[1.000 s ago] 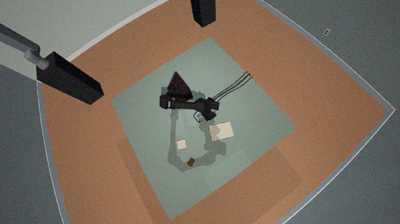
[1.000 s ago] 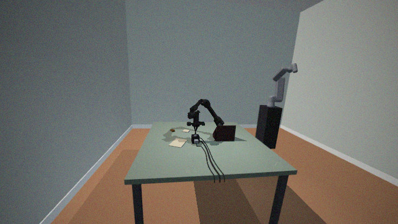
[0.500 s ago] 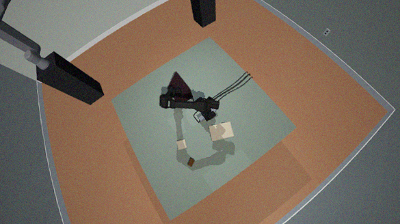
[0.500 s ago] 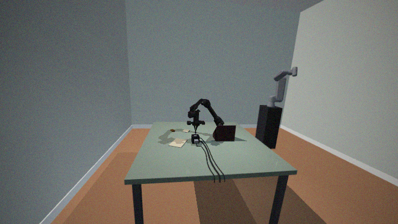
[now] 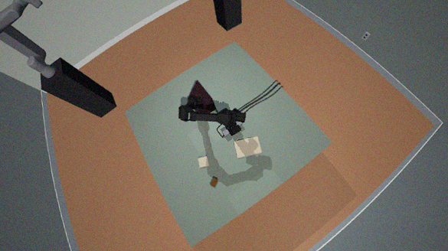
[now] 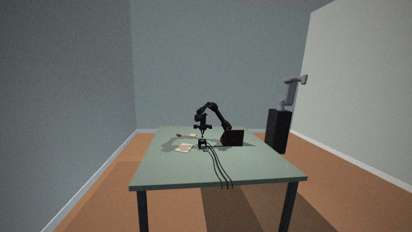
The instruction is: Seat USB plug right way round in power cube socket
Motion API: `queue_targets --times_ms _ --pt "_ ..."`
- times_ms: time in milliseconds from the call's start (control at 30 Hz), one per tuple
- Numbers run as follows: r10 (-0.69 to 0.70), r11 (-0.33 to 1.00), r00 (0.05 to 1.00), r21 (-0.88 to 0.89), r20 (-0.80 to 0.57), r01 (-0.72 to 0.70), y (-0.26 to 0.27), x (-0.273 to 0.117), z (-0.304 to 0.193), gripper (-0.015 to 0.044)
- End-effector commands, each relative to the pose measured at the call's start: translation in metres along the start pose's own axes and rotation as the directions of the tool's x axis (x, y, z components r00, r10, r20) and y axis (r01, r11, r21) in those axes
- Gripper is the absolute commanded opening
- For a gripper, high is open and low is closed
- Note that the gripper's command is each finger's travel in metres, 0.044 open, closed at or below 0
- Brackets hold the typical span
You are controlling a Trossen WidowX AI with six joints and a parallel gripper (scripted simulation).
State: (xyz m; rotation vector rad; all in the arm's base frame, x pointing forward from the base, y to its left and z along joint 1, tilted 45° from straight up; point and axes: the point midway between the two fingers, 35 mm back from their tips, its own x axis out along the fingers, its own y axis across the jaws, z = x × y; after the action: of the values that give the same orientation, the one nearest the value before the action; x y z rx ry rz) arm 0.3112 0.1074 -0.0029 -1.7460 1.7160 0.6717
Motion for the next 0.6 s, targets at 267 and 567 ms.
queue_targets --times_ms 267,567 --pt "0.002 0.953 1.000 0.301 -0.002 -0.002 0.0007 0.0009 -0.0003 0.0000" --pt "0.002 0.857 1.000 0.515 -0.002 -0.001 0.0007 0.0009 -0.0003 0.0000"
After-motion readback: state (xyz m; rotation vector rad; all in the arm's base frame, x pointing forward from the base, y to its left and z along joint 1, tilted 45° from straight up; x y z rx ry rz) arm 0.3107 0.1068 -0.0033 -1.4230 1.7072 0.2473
